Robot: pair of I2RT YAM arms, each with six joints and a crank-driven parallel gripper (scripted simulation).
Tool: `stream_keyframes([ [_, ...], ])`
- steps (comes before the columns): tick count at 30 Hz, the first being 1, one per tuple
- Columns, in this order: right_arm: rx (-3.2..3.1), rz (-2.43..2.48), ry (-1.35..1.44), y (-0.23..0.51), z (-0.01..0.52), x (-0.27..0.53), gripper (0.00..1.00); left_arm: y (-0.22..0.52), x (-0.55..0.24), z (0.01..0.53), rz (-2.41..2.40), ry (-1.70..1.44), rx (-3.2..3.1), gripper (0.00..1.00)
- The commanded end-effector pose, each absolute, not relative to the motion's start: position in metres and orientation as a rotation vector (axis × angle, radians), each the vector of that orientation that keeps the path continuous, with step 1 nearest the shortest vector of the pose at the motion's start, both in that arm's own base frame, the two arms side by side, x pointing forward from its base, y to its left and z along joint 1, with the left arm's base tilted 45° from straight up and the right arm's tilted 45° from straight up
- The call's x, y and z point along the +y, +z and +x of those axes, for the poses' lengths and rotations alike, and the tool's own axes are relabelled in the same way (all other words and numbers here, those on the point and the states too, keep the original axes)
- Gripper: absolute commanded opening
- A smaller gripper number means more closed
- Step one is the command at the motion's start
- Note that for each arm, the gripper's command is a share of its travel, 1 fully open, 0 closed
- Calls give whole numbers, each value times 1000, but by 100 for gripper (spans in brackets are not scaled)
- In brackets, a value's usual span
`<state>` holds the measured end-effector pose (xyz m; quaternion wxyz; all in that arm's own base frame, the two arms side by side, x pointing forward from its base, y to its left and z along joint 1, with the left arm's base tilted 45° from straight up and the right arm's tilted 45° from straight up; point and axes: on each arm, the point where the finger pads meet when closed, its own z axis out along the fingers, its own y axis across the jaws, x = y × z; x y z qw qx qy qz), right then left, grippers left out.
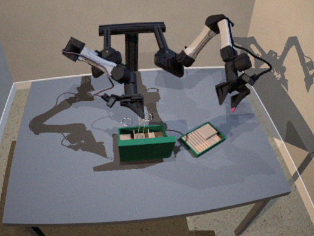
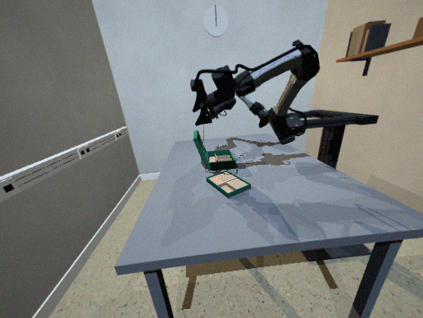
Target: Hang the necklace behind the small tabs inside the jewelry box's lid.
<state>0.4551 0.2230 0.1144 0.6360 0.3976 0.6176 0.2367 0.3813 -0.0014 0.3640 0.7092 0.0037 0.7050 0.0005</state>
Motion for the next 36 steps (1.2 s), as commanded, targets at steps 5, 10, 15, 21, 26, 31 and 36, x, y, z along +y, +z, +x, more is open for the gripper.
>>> stream_keyframes([
  [5,1359,927,585,134,463,221,0,397,-3,375,15,-9,1482,100],
  [10,1393,913,551,112,463,215,0,397,-3,375,15,-9,1482,100],
  [15,1408,910,537,98,463,206,0,397,-3,375,15,-9,1482,100],
  [21,1378,916,563,106,472,207,0,397,-3,375,15,-9,1482,100],
  [26,1407,910,536,88,468,197,0,397,-3,375,15,-9,1482,100],
  [31,1406,910,537,83,471,192,0,397,-3,375,15,-9,1482,100],
  [36,1396,912,544,83,475,190,0,397,-3,375,15,-9,1482,100],
])
